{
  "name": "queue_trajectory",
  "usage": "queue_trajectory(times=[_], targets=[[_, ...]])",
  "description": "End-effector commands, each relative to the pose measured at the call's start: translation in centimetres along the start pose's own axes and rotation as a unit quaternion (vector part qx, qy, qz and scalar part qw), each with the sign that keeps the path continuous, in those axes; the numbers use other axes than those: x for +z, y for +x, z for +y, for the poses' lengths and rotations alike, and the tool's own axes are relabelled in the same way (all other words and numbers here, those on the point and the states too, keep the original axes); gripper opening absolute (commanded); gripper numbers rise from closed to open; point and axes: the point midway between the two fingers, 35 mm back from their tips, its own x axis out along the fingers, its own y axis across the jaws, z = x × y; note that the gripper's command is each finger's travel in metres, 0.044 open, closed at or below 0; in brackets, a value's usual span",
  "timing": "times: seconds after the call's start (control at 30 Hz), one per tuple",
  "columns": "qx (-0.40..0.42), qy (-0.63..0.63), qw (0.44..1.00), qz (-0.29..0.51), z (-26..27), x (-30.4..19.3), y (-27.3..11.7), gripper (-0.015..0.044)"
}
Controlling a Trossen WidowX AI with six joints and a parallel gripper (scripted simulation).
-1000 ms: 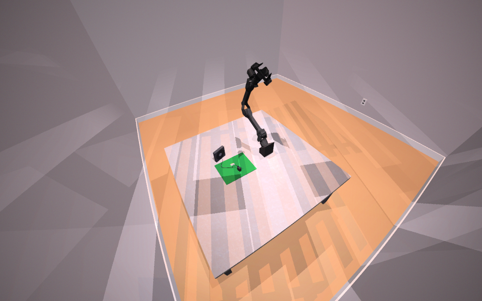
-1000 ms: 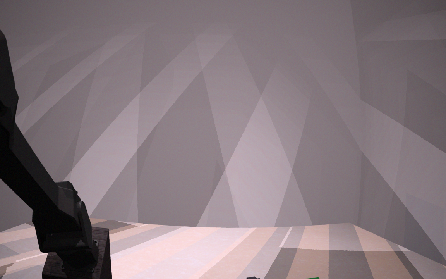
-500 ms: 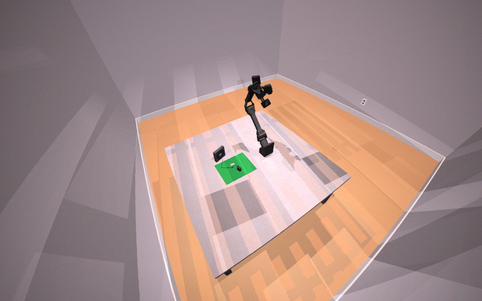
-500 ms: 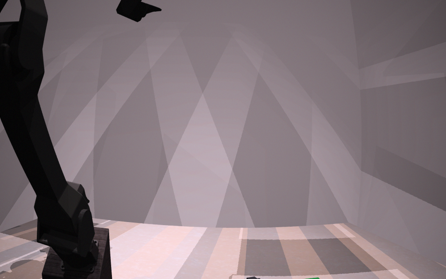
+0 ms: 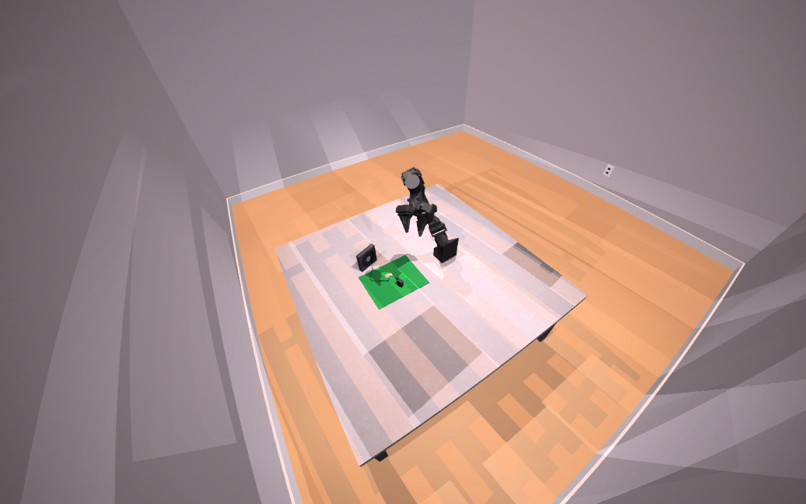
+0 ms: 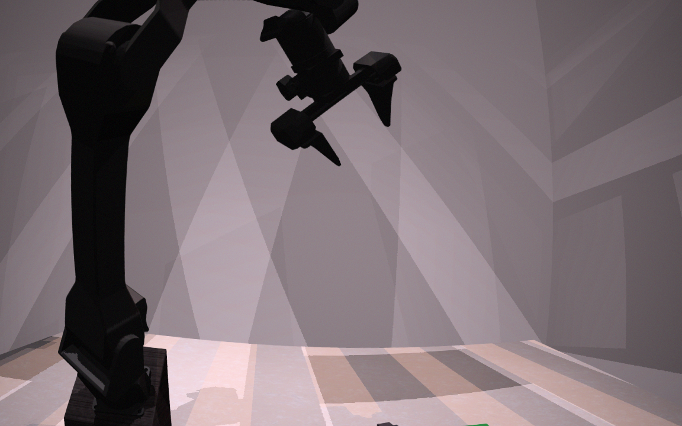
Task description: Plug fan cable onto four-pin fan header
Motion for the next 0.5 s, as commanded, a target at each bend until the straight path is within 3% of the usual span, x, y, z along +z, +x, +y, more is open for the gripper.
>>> queue_trajectory(times=[0.0, 0.33, 0.47], targets=[[0.091, 0.008, 0.993, 0.075, 2.5, -4.4, 5.0, 0.0440], [0.330, 0.017, 0.920, 0.212, 11.2, -15.5, 12.7, 0.0440], [0.362, 0.016, 0.904, 0.225, 12.6, -16.8, 13.3, 0.0440]])
